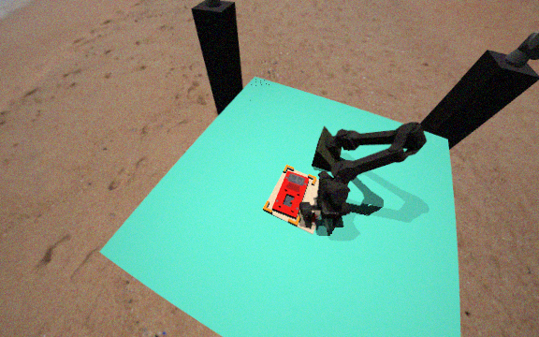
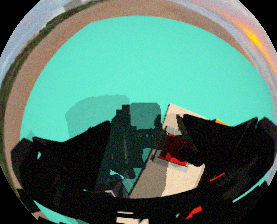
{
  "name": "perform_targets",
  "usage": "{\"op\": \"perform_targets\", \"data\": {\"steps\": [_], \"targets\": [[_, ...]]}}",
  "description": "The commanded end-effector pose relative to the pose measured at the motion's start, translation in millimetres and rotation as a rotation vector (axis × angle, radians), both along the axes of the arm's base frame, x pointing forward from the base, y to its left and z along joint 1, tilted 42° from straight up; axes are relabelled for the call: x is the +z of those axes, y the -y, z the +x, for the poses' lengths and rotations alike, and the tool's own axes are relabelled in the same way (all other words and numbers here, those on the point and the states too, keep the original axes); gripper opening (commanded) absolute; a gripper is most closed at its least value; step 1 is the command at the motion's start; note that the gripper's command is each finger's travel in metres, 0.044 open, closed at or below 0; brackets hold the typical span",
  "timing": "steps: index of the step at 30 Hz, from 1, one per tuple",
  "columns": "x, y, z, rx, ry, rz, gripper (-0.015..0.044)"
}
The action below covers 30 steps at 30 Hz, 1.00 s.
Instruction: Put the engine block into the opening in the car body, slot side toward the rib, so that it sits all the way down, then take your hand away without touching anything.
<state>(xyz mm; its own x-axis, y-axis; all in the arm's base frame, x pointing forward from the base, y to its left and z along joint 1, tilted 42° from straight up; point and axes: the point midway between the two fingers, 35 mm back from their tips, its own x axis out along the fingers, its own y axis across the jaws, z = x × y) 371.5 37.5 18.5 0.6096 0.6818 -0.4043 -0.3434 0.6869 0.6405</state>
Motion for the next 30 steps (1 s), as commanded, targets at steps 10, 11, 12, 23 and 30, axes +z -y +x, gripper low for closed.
{"op": "perform_targets", "data": {"steps": [10, 11, 12, 23, 30], "targets": [[-2.0, 12.9, -2.8, -0.144, -0.397, 0.088, 0.0440], [-1.5, 13.5, -4.0, -0.153, -0.428, 0.092, 0.0440], [-0.8, 14.0, -5.3, -0.163, -0.458, 0.096, 0.0440], [14.2, 11.8, -30.6, -0.253, -0.803, 0.149, 0.0440], [32.8, 7.3, -54.8, -0.313, -1.036, 0.176, 0.0440]]}}
